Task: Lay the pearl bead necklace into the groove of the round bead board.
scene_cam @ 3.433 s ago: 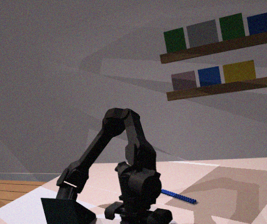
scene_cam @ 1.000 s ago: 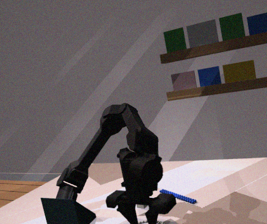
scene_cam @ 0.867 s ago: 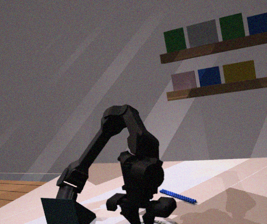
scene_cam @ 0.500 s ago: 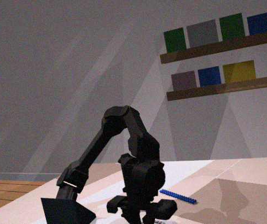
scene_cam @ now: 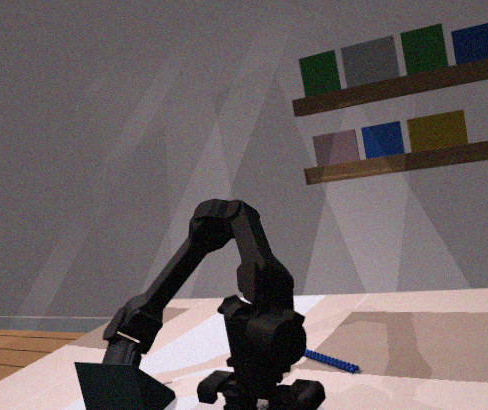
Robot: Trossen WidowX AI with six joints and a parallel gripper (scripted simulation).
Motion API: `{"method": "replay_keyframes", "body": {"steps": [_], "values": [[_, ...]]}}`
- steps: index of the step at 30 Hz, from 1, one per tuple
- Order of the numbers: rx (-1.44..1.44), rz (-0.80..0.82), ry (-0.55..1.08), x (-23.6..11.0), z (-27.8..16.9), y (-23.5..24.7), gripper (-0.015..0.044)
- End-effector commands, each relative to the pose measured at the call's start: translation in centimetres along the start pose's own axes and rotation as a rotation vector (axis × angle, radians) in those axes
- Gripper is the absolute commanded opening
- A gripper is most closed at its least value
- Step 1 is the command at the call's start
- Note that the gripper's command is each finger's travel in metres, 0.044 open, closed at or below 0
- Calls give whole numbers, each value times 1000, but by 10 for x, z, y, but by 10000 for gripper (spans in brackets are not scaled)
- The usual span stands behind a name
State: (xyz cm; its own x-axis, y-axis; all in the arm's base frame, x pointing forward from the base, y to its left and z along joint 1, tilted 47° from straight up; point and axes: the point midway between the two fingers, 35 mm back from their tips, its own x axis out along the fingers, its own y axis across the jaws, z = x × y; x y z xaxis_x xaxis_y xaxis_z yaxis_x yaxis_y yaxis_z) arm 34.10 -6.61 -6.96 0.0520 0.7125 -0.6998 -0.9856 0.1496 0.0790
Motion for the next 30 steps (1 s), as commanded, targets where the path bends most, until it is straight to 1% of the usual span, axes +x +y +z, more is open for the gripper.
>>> {"method": "replay_keyframes", "body": {"steps": [1,3,4,30], "values": [[0,-1,0,-1,0,0,67],[0,-1,0,-1,0,0,15],[0,-1,0,-1,0,0,0],[0,-1,0,-1,0,0,0]]}}
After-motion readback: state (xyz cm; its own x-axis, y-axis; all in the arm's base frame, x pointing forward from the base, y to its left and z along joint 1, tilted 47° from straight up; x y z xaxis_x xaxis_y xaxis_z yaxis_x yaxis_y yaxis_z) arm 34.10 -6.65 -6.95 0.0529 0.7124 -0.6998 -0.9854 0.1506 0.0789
